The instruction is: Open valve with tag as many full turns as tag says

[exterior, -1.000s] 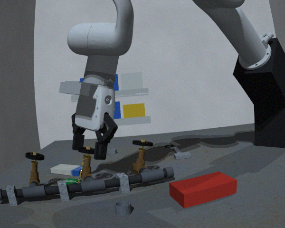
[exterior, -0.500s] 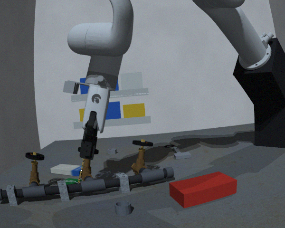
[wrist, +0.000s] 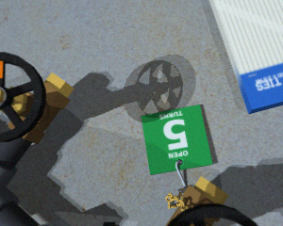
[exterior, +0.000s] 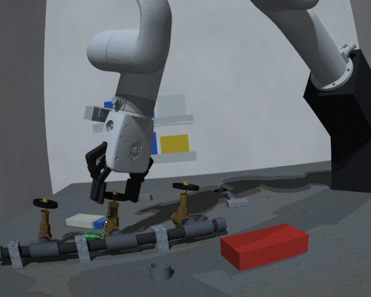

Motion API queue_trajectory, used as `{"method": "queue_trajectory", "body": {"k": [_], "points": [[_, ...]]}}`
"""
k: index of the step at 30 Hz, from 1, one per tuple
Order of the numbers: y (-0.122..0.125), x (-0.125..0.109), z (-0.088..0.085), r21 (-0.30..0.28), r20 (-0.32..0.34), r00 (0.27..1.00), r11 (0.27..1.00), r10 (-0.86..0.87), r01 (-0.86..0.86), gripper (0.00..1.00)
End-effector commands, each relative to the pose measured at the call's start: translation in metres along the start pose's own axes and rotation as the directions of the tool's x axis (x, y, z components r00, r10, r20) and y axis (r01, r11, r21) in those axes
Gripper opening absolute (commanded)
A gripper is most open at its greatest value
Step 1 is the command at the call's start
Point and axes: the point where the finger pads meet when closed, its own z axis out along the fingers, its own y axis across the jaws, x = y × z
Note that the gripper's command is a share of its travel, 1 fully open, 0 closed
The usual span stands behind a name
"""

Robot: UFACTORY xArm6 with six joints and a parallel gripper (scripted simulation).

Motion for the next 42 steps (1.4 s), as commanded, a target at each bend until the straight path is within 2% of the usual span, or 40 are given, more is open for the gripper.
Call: {"method": "queue_trajectory", "body": {"k": [1,6,12,14,15,35,36,42], "points": [[-0.0008,0.0008,-0.0003,-0.022,0.040,0.962,0.962,0.272,-0.271,1.00],[-0.0008,0.0008,-0.0003,-0.037,0.037,0.869,0.870,0.493,-0.492,1.00],[-0.0008,0.0008,-0.0003,-0.068,0.056,0.705,0.707,0.707,-0.704,1.00],[-0.0008,0.0008,-0.0003,-0.068,0.056,0.705,0.707,0.707,-0.704,1.00],[-0.0008,0.0008,-0.0003,-0.096,0.079,0.633,0.638,0.770,-0.764,1.00],[-0.0008,0.0008,-0.0003,-0.096,0.079,0.633,0.638,0.770,-0.764,1.00],[-0.0008,0.0008,-0.0003,-0.096,0.079,0.633,0.638,0.770,-0.764,0.00],[-0.0008,0.0008,-0.0003,-0.096,0.079,0.633,0.638,0.770,-0.764,0.00]]}}
